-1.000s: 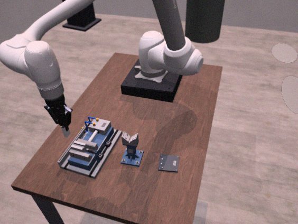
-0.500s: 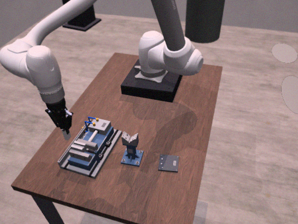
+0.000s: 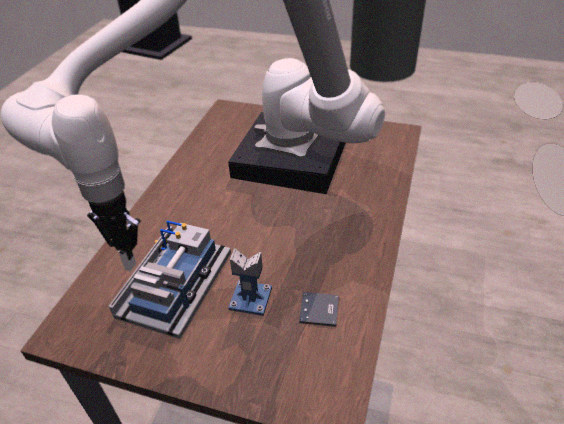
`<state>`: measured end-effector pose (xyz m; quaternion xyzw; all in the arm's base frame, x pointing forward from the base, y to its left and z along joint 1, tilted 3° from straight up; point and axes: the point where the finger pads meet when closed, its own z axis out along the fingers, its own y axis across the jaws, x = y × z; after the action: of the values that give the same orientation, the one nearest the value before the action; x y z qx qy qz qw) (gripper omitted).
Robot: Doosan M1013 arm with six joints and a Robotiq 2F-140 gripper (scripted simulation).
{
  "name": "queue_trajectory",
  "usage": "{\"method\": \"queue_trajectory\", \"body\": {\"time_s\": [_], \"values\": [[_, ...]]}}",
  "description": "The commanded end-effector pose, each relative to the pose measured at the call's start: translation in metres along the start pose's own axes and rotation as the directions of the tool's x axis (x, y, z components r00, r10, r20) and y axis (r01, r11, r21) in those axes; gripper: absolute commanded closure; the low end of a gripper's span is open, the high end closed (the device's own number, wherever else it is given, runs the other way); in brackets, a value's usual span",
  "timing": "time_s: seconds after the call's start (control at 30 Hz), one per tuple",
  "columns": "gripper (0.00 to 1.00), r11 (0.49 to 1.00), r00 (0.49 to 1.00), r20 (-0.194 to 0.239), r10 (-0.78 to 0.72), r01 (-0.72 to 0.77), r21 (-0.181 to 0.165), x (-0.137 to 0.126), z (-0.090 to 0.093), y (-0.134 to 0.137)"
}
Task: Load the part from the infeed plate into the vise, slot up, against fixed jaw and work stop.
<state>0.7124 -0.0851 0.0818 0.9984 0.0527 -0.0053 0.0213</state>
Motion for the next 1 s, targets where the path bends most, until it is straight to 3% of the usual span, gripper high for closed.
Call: {"method": "queue_trajectory", "body": {"time_s": [0.0, 0.97], "values": [[1.0, 1.0, 1.0, 0.005, -0.003, 0.003, 0.0, -0.0024, 0.0091, 0.0028], [1.0, 1.0, 1.0, 0.005, -0.003, 0.003, 0.0, -0.0023, 0.0119, 0.0028]]}}
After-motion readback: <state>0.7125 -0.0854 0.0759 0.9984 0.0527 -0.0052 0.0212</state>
